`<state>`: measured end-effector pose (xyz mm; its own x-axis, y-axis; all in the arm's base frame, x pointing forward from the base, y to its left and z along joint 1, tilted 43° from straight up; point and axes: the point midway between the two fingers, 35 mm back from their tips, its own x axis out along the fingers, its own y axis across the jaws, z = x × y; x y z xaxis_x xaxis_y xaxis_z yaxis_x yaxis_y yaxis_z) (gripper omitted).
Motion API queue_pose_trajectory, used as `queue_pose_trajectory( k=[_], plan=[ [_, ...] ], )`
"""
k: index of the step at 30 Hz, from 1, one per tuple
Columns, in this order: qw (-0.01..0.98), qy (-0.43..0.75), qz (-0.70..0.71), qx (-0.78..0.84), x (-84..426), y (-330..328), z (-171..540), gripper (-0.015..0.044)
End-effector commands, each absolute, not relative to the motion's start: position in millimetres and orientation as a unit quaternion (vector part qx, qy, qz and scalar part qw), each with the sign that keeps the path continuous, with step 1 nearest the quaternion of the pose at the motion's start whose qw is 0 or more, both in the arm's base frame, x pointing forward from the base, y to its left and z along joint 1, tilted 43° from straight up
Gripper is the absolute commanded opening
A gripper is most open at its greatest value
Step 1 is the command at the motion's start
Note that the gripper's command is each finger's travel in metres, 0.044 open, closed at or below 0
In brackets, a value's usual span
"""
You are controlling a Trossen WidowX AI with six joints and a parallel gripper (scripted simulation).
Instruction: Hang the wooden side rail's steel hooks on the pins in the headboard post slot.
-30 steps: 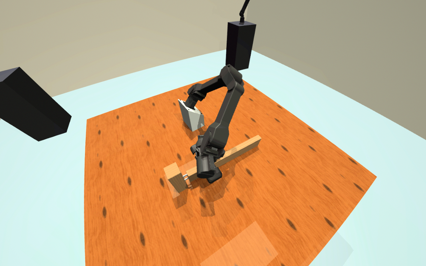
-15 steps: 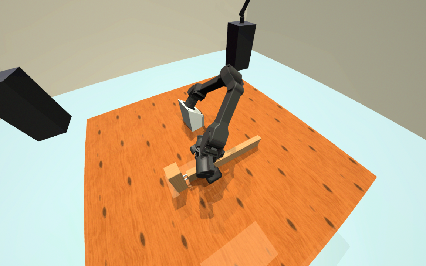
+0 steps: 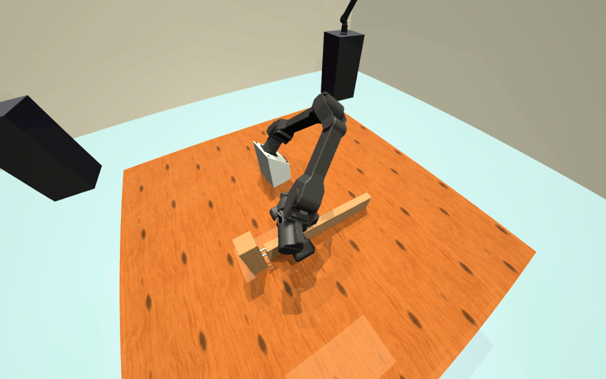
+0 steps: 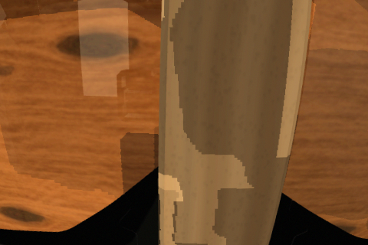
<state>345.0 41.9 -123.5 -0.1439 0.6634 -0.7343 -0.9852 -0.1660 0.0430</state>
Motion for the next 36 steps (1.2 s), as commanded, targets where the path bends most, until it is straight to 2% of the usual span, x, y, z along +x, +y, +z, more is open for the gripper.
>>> queue_pose_trajectory(
  k=[1,36],
  plan=[
    [0.586,0.274,0.703,-0.296,346.8,38.4,-123.5,0.0000],
    [0.586,0.274,0.703,-0.297,348.0,35.8,-124.9,0.0000]
  ],
)
